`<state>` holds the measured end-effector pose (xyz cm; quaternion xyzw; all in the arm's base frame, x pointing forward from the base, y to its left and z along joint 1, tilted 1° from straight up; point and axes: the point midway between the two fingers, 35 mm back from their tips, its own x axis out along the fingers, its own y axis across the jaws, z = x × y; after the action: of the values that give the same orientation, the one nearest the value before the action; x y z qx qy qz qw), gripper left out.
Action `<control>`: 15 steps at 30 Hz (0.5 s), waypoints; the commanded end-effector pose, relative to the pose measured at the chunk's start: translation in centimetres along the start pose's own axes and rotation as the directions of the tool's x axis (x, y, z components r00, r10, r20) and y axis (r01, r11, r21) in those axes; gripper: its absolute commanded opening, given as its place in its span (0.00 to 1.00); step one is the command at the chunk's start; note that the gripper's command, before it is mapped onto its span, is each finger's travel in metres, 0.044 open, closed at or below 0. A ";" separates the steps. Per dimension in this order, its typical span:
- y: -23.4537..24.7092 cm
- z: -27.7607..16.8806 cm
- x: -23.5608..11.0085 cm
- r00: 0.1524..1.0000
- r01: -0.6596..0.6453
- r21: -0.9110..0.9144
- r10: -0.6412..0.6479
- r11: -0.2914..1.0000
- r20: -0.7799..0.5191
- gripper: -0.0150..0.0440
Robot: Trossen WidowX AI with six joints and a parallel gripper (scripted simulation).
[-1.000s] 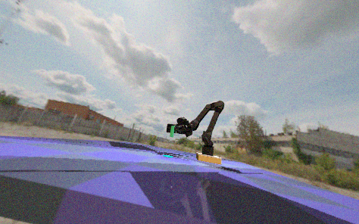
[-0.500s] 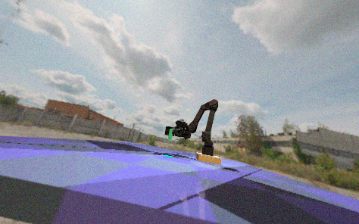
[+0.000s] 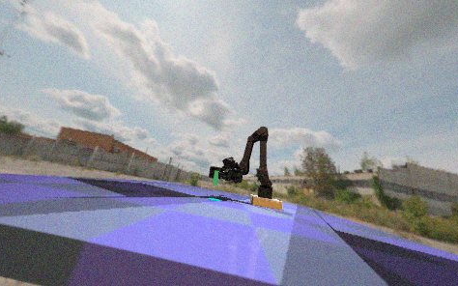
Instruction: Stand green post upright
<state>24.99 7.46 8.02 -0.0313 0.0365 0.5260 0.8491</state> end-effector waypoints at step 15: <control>0.9 -3.3 0.2 1.000 -0.006 0.008 0.006 1.000 0.002 0.29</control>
<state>24.55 7.59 5.29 -0.0297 0.0376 0.5260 0.8492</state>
